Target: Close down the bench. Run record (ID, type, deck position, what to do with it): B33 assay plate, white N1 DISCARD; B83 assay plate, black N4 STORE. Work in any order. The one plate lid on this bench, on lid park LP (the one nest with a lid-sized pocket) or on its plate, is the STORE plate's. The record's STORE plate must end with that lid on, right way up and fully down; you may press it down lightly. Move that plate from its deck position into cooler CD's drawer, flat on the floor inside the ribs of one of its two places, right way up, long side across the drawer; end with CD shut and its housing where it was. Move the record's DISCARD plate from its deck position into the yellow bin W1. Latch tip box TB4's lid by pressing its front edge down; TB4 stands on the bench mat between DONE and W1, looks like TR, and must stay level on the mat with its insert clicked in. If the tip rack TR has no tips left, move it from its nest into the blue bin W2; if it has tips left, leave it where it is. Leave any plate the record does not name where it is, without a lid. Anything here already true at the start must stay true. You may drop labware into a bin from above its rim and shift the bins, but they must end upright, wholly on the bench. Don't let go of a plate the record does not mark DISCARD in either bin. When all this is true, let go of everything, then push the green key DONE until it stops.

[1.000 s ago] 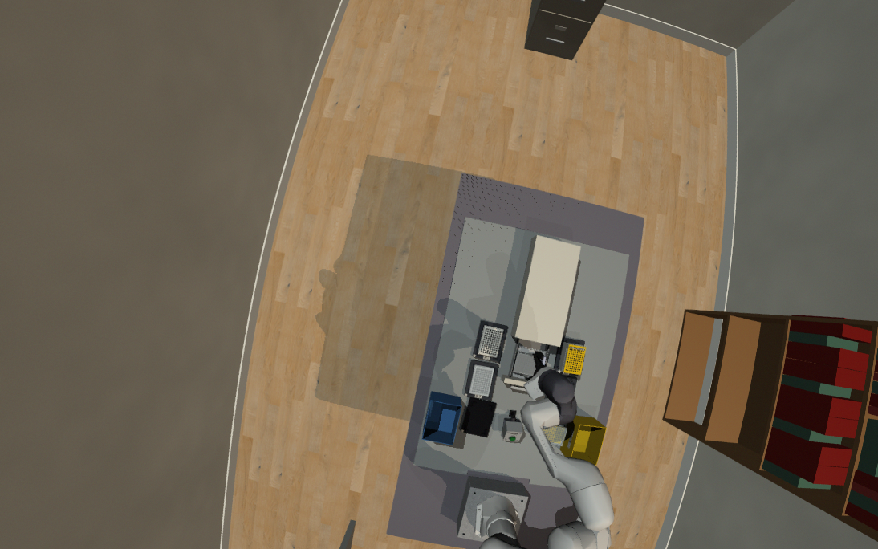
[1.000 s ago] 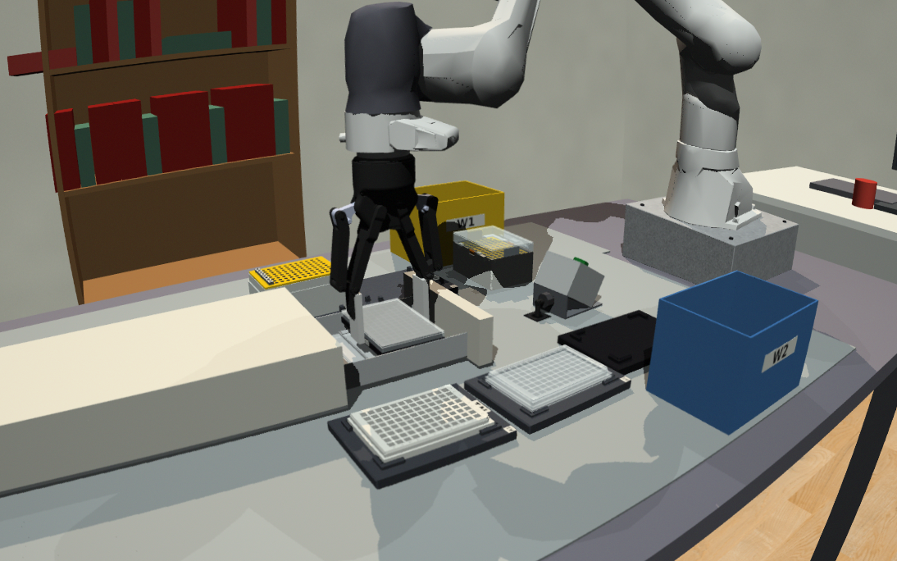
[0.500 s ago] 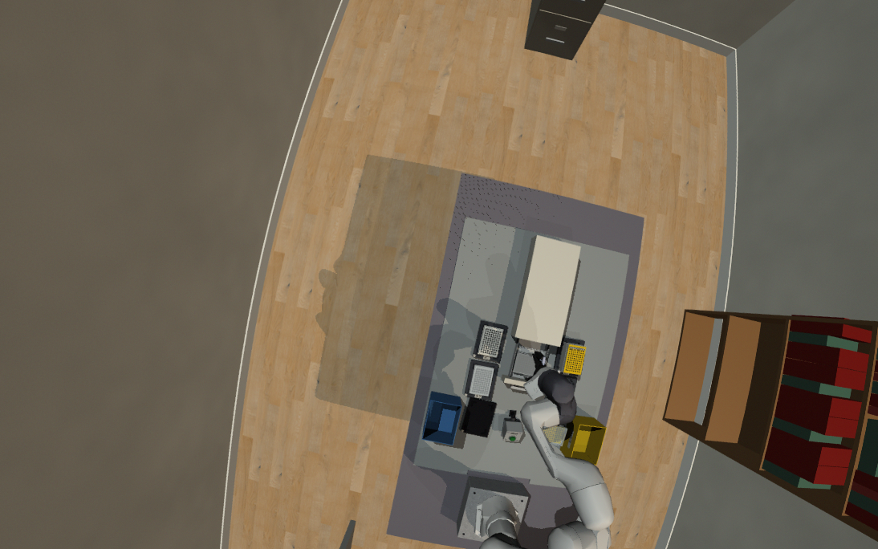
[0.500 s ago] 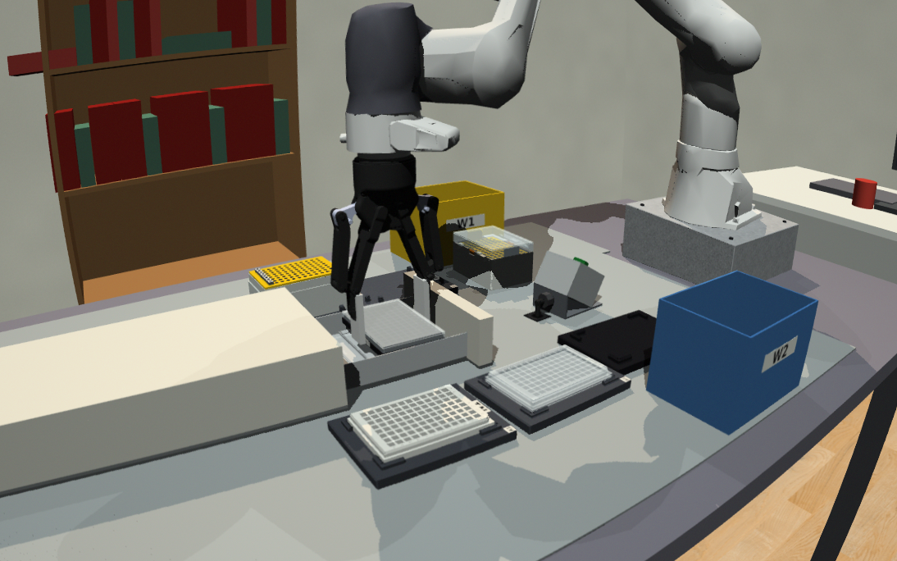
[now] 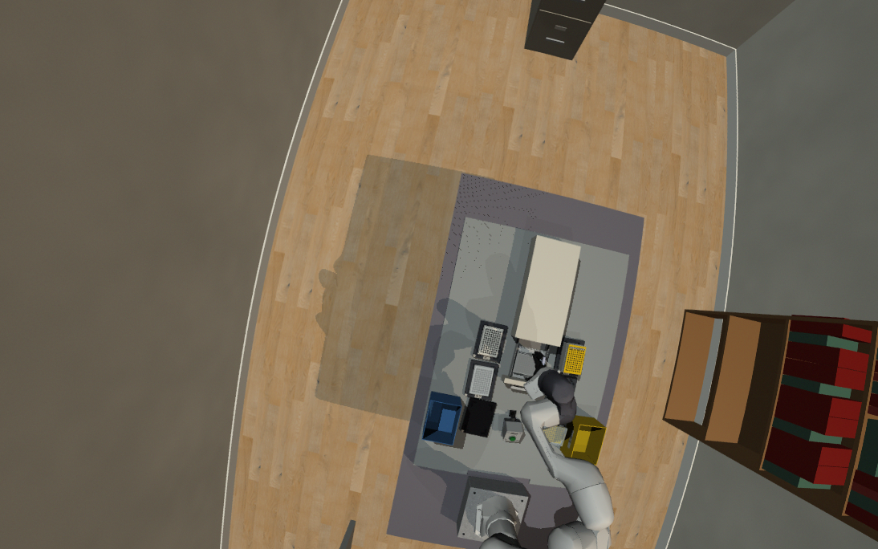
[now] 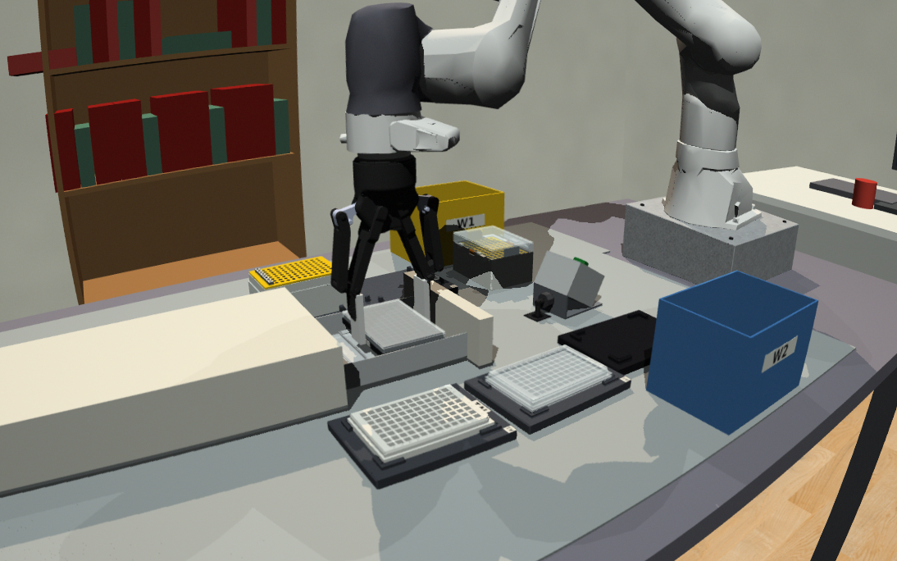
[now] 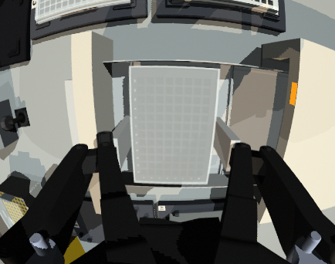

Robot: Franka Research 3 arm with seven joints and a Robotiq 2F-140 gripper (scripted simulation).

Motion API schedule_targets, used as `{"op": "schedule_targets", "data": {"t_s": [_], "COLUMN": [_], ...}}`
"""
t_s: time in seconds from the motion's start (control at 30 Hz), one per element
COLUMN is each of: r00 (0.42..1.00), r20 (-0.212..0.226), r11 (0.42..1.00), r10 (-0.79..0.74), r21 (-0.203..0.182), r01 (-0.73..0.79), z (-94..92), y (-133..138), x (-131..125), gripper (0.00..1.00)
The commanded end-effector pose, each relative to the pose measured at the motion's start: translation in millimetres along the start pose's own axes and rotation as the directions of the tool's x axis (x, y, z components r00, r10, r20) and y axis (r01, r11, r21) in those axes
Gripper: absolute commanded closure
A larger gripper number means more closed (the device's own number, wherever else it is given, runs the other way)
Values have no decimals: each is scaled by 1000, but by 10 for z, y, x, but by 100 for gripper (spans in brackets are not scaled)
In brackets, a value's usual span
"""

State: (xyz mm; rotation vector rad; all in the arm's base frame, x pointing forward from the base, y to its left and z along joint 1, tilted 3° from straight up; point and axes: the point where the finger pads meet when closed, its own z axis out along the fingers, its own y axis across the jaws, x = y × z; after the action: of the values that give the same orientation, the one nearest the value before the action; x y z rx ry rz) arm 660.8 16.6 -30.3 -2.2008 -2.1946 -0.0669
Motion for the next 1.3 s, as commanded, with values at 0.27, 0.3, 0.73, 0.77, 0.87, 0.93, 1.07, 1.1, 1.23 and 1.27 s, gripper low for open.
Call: {"op": "schedule_targets", "data": {"t_s": [0.27, 0.3, 0.73, 0.77, 0.87, 0.93, 1.07, 1.1, 1.23, 1.27], "r00": [1000, 1000, 1000, 1000, 1000, 1000, 1000, 1000, 1000, 1000], "r20": [3, 3, 3, 3, 3, 3, 3, 3, 3, 3], "r11": [1000, 1000, 1000, 1000, 1000, 1000, 1000, 1000, 1000, 1000], "r10": [2, 2, 2, 2, 2, 2, 2, 2, 2, 2], "r21": [-5, -5, -5, -5, -5, -5, -5, -5, -5, -5], "r01": [-2, -2, -2, -2, -2, -2, -2, -2, -2, -2], "z": [22, 25, 62, 65, 75, 82, 95, 98, 105, 108], "y": [11, 11, 10, 10, 11, 12, 13, 13, 14, 14], "x": [-23, -22, -14, -13, -12, -12, -11, -11, -10, -10], "gripper": [100, 100, 100, 100, 100, 100, 100, 100, 100, 100]}}
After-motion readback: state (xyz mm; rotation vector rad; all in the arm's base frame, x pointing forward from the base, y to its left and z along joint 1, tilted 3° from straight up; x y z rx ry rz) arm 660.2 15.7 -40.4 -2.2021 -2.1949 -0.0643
